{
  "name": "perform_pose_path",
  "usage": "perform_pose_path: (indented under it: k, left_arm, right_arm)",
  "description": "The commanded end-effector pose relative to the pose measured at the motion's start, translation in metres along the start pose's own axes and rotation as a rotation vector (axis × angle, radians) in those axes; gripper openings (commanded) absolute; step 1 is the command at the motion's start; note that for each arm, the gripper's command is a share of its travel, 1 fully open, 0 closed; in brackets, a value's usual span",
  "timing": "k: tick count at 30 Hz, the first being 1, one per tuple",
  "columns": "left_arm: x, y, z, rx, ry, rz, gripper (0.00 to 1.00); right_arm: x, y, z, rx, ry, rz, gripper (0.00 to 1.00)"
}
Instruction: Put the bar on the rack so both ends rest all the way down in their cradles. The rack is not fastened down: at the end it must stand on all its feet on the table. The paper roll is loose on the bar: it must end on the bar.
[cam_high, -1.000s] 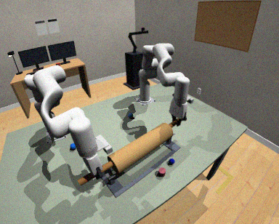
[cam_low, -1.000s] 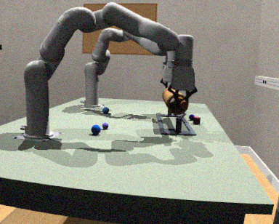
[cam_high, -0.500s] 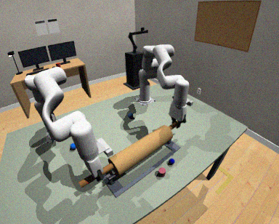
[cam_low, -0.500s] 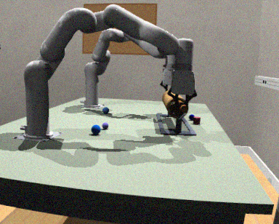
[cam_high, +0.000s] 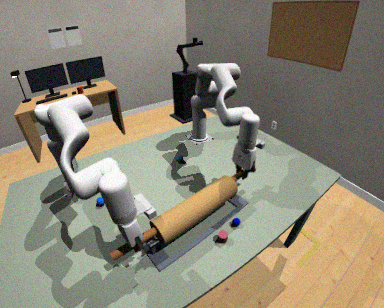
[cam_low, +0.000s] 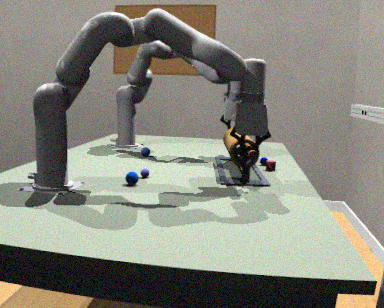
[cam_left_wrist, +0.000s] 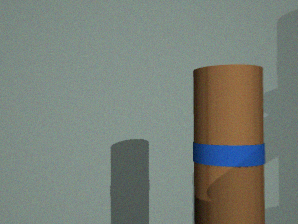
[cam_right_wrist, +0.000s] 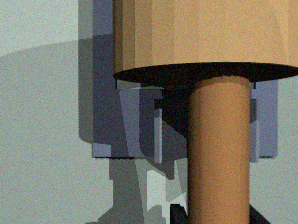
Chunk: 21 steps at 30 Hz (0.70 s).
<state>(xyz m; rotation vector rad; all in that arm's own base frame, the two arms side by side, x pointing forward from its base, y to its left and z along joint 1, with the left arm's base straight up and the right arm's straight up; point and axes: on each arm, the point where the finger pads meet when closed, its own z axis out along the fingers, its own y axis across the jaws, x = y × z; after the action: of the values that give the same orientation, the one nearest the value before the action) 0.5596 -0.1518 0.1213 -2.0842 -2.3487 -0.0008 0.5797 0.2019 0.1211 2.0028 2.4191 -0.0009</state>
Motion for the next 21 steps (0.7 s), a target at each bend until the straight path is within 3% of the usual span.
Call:
perform_pose_path:
  k: [1,20,21]
  left_arm:
    - [0.000,0.001,0.003,-0.003,-0.001,0.000,0.12]
    - [-0.001,0.001,0.024,-0.004,-0.001,0.000,0.12]
    - [0.000,0.001,0.022,-0.004,-0.001,0.000,1.00]
  right_arm:
    - [0.000,0.001,0.003,-0.004,0.001,-0.001,0.12]
    - [0.000,0.001,0.024,-0.005,0.001,-0.001,0.12]
    - [0.001,0.001,0.022,-0.005,0.001,-0.001,0.12]
